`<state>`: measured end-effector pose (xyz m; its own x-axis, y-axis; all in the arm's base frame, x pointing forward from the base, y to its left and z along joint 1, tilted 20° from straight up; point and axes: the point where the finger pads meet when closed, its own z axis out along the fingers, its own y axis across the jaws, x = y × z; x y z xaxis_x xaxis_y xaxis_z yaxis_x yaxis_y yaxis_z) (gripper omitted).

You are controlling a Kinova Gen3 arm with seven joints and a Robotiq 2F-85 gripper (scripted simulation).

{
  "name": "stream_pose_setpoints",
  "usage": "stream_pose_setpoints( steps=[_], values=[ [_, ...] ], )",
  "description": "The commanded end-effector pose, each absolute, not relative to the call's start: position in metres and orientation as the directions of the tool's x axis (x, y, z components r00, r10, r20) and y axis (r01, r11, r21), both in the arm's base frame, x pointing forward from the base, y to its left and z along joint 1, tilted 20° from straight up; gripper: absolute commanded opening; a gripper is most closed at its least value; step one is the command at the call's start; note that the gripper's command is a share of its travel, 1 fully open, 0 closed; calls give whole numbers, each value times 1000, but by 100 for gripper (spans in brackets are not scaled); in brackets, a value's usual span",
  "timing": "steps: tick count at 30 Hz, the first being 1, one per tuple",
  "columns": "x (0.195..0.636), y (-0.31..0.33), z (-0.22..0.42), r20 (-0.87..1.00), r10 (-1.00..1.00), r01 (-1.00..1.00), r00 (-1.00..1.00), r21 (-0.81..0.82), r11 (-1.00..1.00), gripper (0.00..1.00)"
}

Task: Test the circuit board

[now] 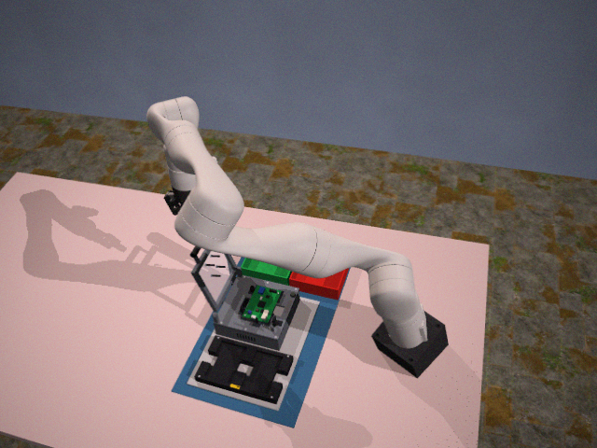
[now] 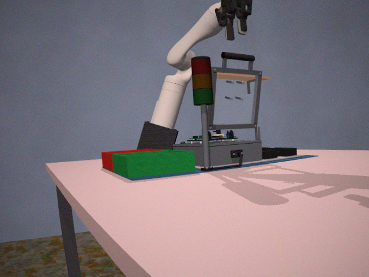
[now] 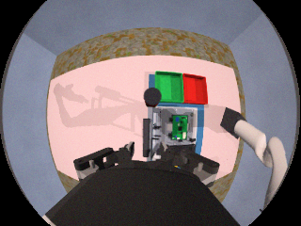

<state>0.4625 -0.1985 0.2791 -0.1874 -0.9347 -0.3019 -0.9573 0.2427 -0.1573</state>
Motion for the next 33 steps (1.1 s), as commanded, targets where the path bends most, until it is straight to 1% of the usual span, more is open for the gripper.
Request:
stream_pose_setpoints(
  steps=[1, 33],
  values=[
    [468, -200, 279, -304, -934, -957, -189, -155, 244, 50],
    [470, -194, 260, -307, -932, -957, -194, -151, 249, 50]
  ],
)
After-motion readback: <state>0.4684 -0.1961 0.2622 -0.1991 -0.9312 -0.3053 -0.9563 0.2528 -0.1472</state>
